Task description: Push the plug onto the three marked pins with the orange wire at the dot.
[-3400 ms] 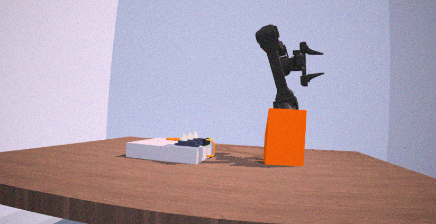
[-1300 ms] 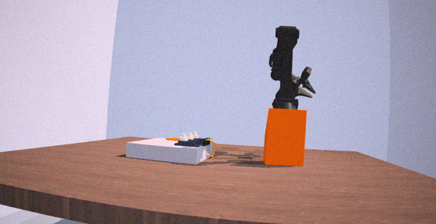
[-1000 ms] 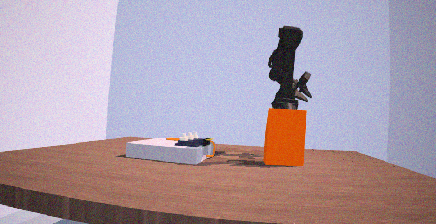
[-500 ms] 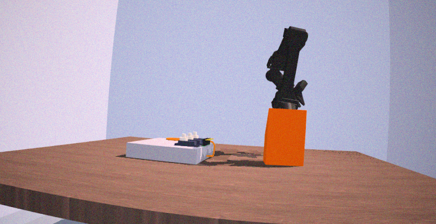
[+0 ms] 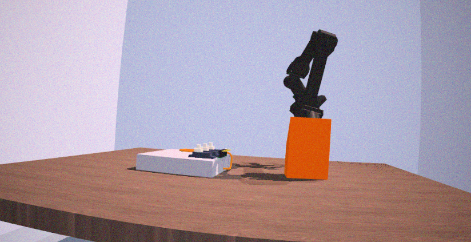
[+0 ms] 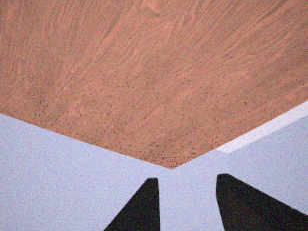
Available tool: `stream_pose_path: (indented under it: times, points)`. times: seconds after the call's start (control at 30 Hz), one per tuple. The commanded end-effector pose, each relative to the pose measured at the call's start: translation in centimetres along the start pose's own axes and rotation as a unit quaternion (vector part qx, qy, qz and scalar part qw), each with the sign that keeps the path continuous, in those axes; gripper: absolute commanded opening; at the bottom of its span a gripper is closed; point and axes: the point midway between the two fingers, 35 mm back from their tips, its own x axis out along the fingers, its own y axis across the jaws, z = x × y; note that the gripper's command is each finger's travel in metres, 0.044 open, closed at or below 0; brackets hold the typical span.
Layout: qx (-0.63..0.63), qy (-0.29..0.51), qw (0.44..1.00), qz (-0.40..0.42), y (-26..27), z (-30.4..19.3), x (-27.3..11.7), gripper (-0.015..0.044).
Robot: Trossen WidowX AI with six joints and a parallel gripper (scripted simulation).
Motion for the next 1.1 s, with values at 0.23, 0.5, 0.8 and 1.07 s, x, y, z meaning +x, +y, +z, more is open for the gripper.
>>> stream_pose_path:
  times: [0.23,0.5,0.8,1.07]
  points:
    - [0.067,-0.050,0.995,-0.052,-2.3,2.3,-0.2,0.0115]
    - [0.111,-0.090,0.986,-0.085,-3.9,3.9,-0.7,0.0115]
    - [0.163,-0.137,0.970,-0.116,-5.6,5.6,-1.5,0.0115]
    - [0.206,-0.185,0.951,-0.140,-7.1,7.2,-2.4,0.0115]
